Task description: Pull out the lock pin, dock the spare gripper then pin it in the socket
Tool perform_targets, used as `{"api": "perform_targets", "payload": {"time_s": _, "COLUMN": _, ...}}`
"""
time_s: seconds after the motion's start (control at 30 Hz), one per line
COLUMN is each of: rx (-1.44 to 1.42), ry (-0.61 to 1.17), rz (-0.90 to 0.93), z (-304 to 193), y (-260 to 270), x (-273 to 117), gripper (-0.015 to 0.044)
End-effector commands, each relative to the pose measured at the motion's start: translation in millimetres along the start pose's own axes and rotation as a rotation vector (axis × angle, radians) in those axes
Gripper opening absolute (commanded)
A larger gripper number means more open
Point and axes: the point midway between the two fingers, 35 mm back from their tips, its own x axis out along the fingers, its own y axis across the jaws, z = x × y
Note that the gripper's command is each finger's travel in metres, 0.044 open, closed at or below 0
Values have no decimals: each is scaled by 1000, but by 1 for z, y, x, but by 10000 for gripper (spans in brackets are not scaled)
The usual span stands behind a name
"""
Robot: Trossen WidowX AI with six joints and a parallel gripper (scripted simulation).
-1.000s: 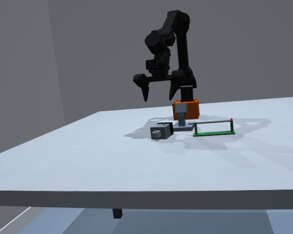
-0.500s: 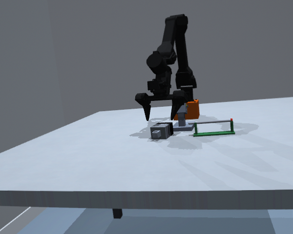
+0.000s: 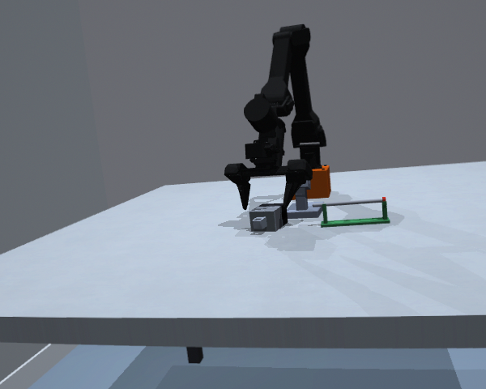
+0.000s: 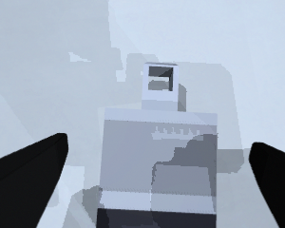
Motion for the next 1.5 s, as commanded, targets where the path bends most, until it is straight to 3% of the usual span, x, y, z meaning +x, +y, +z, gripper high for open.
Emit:
{"api": "perform_targets", "payload": {"time_s": 0.0, "rx": 5, "ry": 12, "rz": -4, "z": -8, "y": -1, "x": 8, "gripper": 440}}
{"api": "perform_targets", "payload": {"time_s": 0.83, "rx": 5, "ry": 12, "rz": -4, "z": -25, "y": 0, "x": 31, "gripper": 440}}
{"api": "perform_targets", "payload": {"time_s": 1.07, "rx": 5, "ry": 12, "rz": -4, "z": -25, "y": 0, "x": 31, "gripper": 256}}
{"api": "perform_targets", "payload": {"time_s": 1.3, "rx": 5, "ry": 12, "rz": -4, "z": -25, "y": 0, "x": 31, "gripper": 210}}
{"api": "perform_targets", "payload": {"time_s": 1.47, "rx": 5, "ry": 12, "rz": -4, "z": -20, "y": 0, "x": 26, "gripper": 78}}
